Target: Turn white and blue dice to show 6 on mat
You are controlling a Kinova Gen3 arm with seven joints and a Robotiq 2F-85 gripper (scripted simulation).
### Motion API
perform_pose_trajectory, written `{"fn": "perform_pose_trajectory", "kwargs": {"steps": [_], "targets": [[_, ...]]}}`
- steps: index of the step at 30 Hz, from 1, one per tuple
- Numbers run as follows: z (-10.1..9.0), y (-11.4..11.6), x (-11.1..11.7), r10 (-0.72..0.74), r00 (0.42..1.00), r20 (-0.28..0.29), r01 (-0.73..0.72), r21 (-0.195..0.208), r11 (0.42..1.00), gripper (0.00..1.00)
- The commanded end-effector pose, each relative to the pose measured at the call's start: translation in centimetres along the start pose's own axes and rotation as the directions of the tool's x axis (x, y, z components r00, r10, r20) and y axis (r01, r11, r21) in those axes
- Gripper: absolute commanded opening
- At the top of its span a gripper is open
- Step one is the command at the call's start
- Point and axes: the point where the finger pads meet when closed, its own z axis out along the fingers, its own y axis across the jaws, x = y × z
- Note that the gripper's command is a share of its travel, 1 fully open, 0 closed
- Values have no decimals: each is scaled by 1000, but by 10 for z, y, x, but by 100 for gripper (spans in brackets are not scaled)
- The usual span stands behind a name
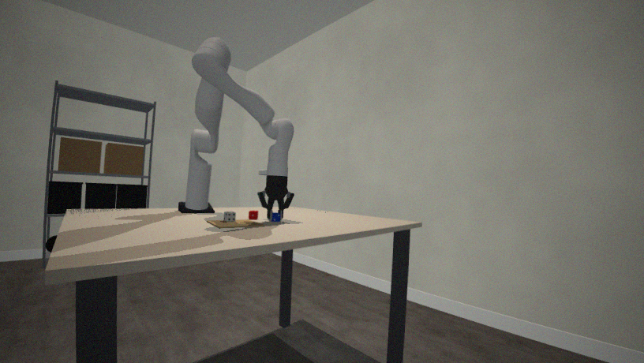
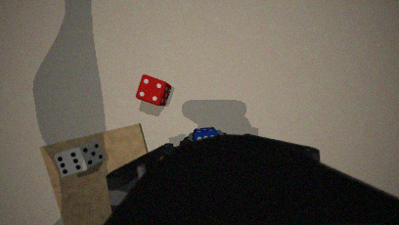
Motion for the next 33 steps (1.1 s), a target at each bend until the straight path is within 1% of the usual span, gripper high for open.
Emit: {"fn": "perform_pose_trajectory", "kwargs": {"steps": [1,21,26,31,33], "targets": [[1,1,2,-1,1000,-1,1,-4,1000,26],[-1,1,2,-1,1000,-1,1,-4,1000,26],[-12,1,2,-1,1000,-1,1,-4,1000,26],[-36,1,2,-1,1000,-1,1,-4,1000,26],[-36,1,2,-1,1000,-1,1,-4,1000,26]]}}
